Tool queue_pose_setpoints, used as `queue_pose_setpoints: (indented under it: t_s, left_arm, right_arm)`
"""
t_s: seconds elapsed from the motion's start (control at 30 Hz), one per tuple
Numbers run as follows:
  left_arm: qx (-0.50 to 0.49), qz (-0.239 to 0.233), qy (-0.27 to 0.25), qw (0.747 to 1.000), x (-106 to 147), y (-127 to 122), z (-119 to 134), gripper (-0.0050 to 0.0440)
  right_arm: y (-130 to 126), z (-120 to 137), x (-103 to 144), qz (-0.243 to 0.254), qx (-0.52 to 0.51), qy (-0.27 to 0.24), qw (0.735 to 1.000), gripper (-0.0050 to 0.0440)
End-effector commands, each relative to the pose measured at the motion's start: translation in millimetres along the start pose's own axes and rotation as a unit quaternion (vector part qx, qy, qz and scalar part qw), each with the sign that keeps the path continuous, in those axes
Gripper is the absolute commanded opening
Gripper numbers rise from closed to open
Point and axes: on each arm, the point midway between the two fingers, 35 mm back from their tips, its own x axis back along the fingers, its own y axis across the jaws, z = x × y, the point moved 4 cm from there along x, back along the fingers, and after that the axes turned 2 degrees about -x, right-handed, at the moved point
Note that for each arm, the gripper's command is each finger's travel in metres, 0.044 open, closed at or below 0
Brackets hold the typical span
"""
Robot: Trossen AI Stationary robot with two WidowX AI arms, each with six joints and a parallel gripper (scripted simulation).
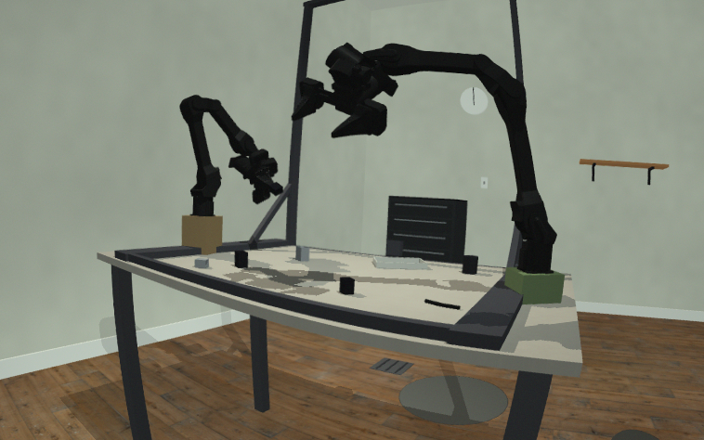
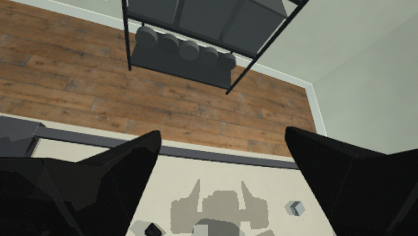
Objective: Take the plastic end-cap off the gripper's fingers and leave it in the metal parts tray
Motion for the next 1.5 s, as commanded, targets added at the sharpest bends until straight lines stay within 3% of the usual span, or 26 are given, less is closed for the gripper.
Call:
queue_pose_setpoints:
  t_s: [0.0,0.57,0.73,1.1,1.47]
  left_arm:
    - [0.008,0.01,-0.005,1.0,8,-1,-7,0.044]
    - [-0.003,0.002,0.001,1.0,1,1,0,0.044]
    - [-0.014,0.021,0.006,1.0,5,4,-1,0.044]
    - [-0.055,0.095,0.006,0.994,23,13,-9,0.044]
    - [-0.144,0.226,-0.032,0.963,52,34,-14,0.044]
  right_arm:
    - [-2,-3,1,-0.001,-0.007,-0.003,1.0,0.0]
    - [0,0,0,0.0,0.0,0.0,1.0,0.0]
    - [0,0,0,0.0,0.0,0.0,1.0,0.0]
    - [0,0,0,0.0,0.0,0.0,1.0,0.0]
    - [0,0,0,0.0,0.0,0.0,1.0,0.0]
